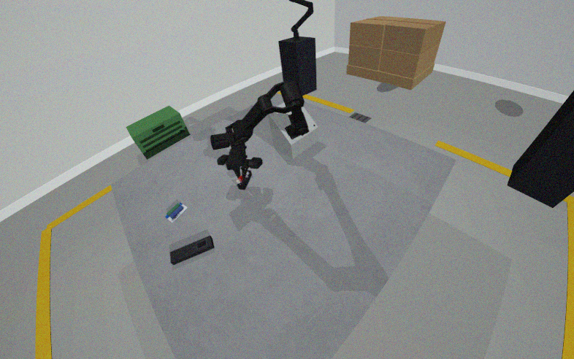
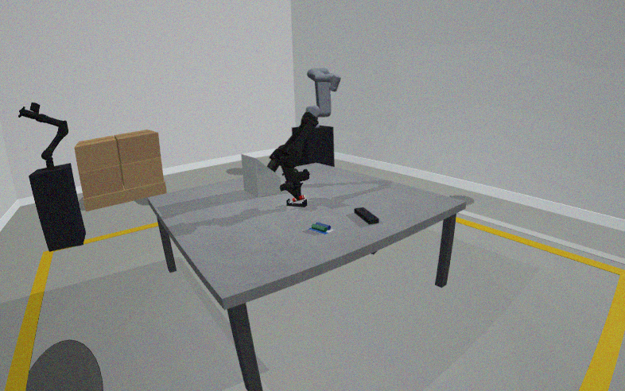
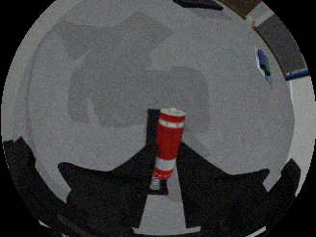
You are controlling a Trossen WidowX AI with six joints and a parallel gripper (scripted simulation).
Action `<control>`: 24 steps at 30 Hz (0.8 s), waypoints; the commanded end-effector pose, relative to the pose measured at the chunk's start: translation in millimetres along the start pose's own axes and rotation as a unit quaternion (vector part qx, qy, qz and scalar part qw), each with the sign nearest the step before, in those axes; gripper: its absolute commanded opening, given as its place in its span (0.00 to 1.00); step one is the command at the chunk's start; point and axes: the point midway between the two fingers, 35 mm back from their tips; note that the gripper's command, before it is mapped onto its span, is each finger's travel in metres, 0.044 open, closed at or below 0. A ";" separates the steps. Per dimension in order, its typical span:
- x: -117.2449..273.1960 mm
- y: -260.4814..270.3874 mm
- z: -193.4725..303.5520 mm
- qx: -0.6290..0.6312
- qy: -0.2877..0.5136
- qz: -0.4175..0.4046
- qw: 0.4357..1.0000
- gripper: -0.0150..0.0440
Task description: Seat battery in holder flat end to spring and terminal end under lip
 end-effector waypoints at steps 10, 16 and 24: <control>-3.6 -1.4 4.6 -0.006 -0.043 -0.009 0.999 0.35; -4.7 -0.8 6.9 -0.007 -0.059 -0.012 0.998 0.35; -5.4 1.0 9.8 -0.007 -0.080 -0.016 0.997 0.35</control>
Point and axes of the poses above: the point midway between the two fingers, 35 mm back from their tips, its own x axis back along the fingers, its own y axis across the jaws, z = x × y, and after that the axes turned 14 degrees about -x, right-handed
